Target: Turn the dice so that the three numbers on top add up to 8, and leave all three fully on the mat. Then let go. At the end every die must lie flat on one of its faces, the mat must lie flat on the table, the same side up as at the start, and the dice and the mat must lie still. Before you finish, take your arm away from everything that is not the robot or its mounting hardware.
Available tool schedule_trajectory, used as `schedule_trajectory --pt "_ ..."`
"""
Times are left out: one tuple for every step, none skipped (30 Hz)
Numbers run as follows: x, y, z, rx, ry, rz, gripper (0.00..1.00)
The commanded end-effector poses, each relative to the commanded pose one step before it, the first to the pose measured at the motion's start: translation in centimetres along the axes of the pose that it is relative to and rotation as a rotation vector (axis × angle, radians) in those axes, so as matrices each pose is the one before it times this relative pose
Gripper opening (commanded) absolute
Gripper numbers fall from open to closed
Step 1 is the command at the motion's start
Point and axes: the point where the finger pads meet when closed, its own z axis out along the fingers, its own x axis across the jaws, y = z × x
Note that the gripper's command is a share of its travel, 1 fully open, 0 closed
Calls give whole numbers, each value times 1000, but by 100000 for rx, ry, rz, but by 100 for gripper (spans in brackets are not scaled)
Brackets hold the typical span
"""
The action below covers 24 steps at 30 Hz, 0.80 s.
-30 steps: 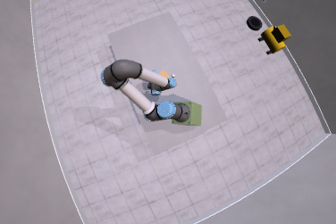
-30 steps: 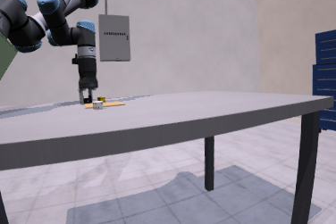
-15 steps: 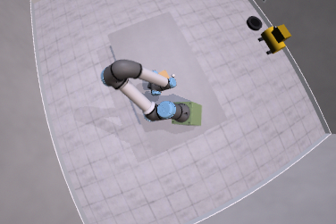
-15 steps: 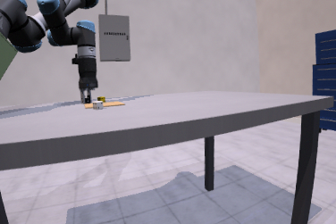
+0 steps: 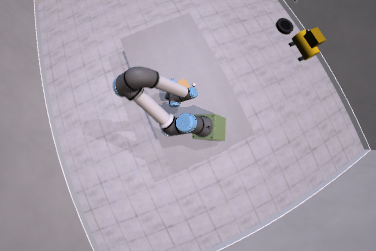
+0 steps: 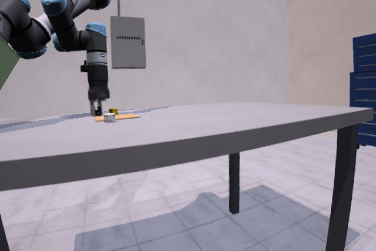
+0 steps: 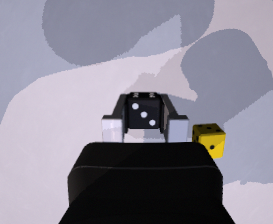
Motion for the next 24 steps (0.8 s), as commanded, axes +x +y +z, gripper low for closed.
schedule_trajectory --pt "23 21 -20 -67 63 -27 49" --pt "0 0 0 0 0 0 49" --pt "0 0 0 0 0 0 49" --pt "0 0 0 0 0 0 49" --pt "0 0 0 0 0 0 49" --pt "0 0 0 0 0 0 49" --pt "0 0 0 0 0 0 49" --pt "0 0 0 0 0 0 49" --pt "0 0 0 0 0 0 49" --pt "0 0 -3 0 0 0 49" --pt "0 0 -7 0 0 0 49" --pt "0 0 -13 0 0 0 49" --pt "0 0 -21 0 0 0 49" --pt "0 0 -31 0 0 0 49" --pt "0 0 -41 0 0 0 49" --pt "0 0 -53 0 0 0 49" --pt "0 0 -66 0 0 0 49" --pt "0 0 -79 0 0 0 49" --pt "0 -1 -93 0 0 0 49" --pt "0 0 -107 0 0 0 49" --pt "1 1 -121 0 0 0 49" --pt "0 0 -135 0 0 0 49" --pt "-1 -1 -149 0 1 0 49" --pt "0 0 0 0 0 0 49"
